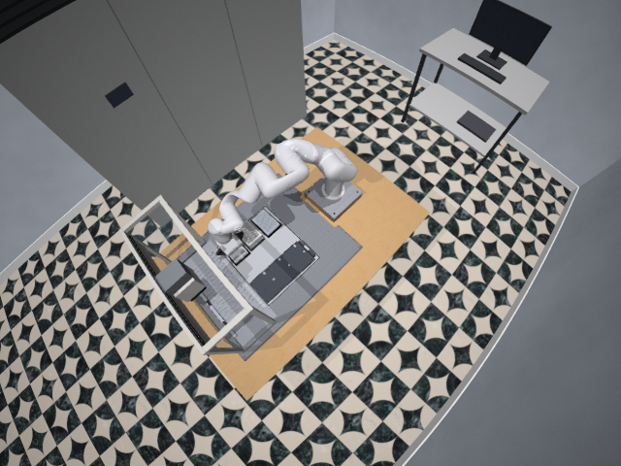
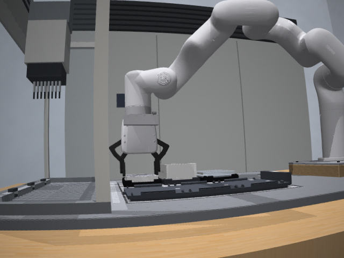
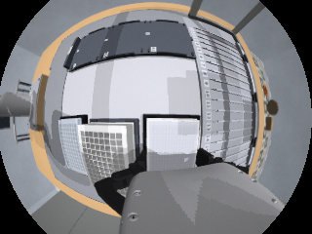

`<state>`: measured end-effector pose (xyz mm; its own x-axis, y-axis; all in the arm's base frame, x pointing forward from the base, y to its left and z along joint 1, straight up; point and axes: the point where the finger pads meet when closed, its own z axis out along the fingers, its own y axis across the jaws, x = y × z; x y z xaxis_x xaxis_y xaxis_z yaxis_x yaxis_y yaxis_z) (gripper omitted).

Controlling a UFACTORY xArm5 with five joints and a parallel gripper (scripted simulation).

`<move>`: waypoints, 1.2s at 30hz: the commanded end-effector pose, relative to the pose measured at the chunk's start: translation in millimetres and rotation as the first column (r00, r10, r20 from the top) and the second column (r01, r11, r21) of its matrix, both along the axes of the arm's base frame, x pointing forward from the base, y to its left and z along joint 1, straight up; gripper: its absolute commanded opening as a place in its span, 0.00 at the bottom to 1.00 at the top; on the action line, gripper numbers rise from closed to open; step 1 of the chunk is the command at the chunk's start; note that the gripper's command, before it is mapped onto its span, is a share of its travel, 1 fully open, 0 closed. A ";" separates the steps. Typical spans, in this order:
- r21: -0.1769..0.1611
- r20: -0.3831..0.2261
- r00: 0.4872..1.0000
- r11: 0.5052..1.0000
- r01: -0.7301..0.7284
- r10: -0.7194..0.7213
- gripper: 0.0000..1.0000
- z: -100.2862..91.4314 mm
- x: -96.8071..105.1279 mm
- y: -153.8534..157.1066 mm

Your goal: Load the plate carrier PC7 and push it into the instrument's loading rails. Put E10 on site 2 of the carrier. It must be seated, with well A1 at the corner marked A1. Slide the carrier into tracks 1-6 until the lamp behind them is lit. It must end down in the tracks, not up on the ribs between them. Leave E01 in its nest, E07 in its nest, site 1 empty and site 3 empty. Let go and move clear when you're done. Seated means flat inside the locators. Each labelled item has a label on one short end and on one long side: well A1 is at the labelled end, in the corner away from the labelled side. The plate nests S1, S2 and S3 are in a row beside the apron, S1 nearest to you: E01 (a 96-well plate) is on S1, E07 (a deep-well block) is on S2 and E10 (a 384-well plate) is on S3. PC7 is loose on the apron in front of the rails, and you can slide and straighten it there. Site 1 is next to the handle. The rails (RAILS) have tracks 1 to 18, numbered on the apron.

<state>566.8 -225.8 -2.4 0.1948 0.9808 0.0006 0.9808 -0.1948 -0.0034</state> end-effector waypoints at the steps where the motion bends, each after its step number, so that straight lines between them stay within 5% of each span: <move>1: -0.002 0.004 1.000 1.000 0.000 0.000 1.00 -0.3 1.5 -0.6; 21: -0.002 0.004 1.000 1.000 0.000 0.000 1.00 -2.3 1.5 -0.6; 22: -0.002 0.004 1.000 1.000 0.000 0.000 0.00 -1.7 1.5 -0.6; 36: -0.002 0.004 1.000 1.000 0.000 0.000 0.00 -1.7 1.5 -0.6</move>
<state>566.8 -225.8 -6.3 0.1948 0.9808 0.0006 0.9808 -0.1948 -0.0035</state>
